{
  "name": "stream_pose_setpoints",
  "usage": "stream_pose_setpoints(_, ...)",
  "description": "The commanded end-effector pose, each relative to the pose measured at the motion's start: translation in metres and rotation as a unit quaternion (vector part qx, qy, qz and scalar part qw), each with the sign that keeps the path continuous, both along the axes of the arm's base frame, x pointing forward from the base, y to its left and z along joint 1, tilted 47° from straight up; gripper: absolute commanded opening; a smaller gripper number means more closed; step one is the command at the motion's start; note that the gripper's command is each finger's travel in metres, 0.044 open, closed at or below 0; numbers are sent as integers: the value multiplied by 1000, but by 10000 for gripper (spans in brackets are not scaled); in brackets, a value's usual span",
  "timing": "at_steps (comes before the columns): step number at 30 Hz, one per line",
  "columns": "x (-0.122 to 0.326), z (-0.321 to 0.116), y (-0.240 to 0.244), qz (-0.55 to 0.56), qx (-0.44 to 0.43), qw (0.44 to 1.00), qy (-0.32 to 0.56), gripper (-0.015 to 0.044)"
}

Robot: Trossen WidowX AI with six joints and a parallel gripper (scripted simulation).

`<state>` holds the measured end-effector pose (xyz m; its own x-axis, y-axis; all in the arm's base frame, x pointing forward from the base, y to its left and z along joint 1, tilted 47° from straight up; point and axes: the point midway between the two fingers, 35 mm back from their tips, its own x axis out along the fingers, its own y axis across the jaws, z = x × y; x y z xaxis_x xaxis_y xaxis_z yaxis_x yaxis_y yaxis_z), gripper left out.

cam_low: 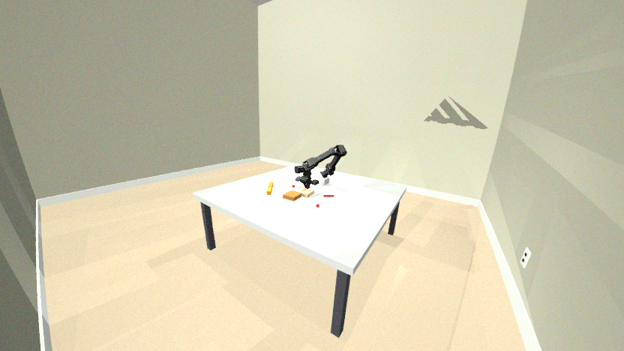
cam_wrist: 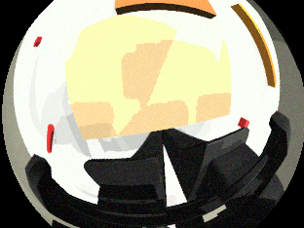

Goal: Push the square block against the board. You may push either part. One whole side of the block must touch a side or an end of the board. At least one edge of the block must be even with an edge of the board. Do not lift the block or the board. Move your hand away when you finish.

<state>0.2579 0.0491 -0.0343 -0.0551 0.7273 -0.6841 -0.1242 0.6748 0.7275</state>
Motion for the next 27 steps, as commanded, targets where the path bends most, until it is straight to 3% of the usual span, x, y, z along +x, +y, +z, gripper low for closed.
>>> stream_pose_setpoints(1, -1, -1, 1, -1, 2, 1000, 2, 0)
stream_pose_setpoints(27, -43, -4, -5, -1, 2, 1000, 3, 0)
